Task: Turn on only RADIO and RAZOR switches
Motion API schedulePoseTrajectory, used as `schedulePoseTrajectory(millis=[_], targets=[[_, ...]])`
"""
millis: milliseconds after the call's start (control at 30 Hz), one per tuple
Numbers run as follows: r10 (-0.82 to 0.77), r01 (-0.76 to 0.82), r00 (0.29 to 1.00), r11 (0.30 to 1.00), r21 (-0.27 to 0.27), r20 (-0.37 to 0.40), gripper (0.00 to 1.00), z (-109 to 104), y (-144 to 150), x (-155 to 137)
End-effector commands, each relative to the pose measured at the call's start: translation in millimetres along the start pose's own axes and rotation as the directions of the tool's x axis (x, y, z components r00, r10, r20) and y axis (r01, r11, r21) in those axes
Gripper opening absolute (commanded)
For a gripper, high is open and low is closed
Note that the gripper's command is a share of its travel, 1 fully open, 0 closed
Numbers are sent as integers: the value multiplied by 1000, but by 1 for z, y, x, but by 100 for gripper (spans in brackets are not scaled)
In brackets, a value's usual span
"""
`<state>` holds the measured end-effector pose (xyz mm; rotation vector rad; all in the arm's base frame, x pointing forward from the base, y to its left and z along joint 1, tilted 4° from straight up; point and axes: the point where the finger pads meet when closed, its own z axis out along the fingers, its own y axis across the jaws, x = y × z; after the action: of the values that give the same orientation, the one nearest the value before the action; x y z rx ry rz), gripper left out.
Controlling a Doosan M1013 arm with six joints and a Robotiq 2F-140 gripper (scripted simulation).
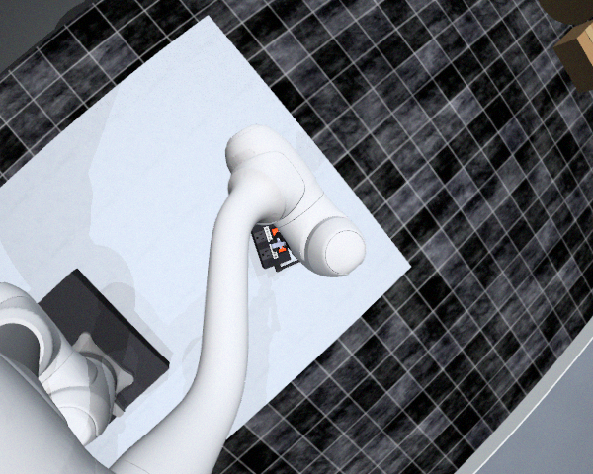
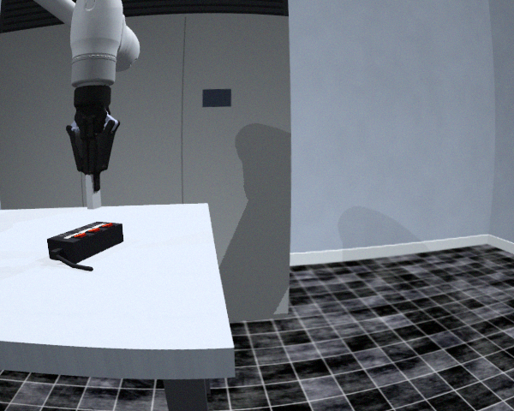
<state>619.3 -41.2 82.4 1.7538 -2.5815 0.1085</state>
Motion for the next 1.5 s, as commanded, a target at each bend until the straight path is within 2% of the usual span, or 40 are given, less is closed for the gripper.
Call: schedulePoseTrajectory(millis=[0, 800, 1467], targets=[[0, 0, 1000, 1000, 0, 0, 0, 4, 0, 0], [0, 0, 1000, 1000, 0, 0, 0, 30, -2, 0], [0, 0, 1000, 1000, 0, 0, 0, 34, -2, 0]])
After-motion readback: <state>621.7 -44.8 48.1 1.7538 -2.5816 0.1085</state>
